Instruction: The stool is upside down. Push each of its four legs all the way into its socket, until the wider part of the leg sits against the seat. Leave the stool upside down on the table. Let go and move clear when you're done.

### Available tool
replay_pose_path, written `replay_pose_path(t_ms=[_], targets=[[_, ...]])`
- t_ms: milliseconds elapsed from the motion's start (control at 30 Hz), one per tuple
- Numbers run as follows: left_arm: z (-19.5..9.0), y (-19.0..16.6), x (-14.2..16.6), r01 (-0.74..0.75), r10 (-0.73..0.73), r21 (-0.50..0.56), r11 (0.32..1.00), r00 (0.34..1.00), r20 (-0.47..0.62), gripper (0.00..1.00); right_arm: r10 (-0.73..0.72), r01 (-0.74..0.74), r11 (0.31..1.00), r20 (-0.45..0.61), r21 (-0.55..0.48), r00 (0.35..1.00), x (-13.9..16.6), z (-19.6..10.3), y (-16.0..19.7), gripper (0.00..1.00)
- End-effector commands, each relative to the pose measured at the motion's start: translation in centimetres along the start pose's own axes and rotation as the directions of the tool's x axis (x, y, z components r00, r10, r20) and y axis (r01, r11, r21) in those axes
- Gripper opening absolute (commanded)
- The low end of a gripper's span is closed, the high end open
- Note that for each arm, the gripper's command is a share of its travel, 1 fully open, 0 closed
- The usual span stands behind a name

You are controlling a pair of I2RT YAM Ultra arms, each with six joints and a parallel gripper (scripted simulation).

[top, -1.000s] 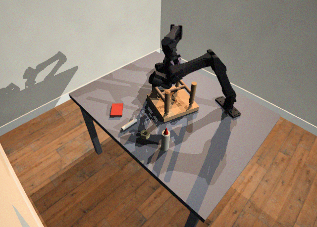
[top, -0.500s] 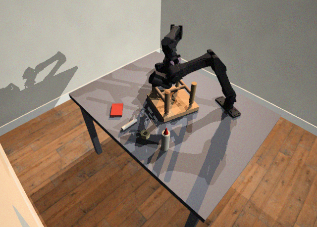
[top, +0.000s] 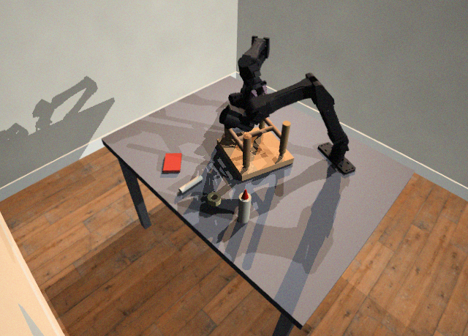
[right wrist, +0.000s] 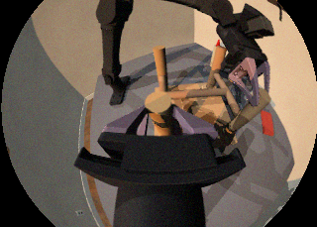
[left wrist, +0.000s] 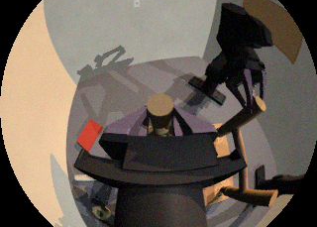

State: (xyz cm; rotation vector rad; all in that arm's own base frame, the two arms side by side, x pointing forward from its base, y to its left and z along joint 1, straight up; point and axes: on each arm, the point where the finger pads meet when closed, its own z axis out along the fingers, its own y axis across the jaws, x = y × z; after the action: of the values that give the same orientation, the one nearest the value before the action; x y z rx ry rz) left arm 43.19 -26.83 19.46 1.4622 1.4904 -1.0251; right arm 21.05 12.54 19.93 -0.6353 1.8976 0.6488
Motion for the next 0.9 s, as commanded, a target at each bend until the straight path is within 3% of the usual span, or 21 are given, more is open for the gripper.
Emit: replay_pose_path(t_ms=[0,733,767,867], targets=[[0.6,-3.2,-1.7,0.04,-0.045,0.099,0.994,0.998,0.049,0.28,-0.037,0.031,0.991,0.047,0.127,0.998,-2.1,-0.5,-2.5,0.28],[1.0,-5.1,-2.5,0.079,-0.094,0.17,0.982,0.992,0.081,0.28,-0.057,0.043,0.972,0.054,0.233,0.997,-2.7,-0.8,-4.7,0.28],[-0.6,1.1,-1.0,-0.056,0.057,-0.029,0.998,0.998,0.012,0.28,-0.045,0.047,0.999,0.068,-0.027,0.997,-2.1,-0.8,1.1,0.69],[-0.6,0.7,-1.6,-0.062,0.062,-0.02,0.998,0.998,0.021,0.28,-0.025,0.026,0.999,0.045,-0.031,0.999,-1.6,-0.7,1.1,0.69]])
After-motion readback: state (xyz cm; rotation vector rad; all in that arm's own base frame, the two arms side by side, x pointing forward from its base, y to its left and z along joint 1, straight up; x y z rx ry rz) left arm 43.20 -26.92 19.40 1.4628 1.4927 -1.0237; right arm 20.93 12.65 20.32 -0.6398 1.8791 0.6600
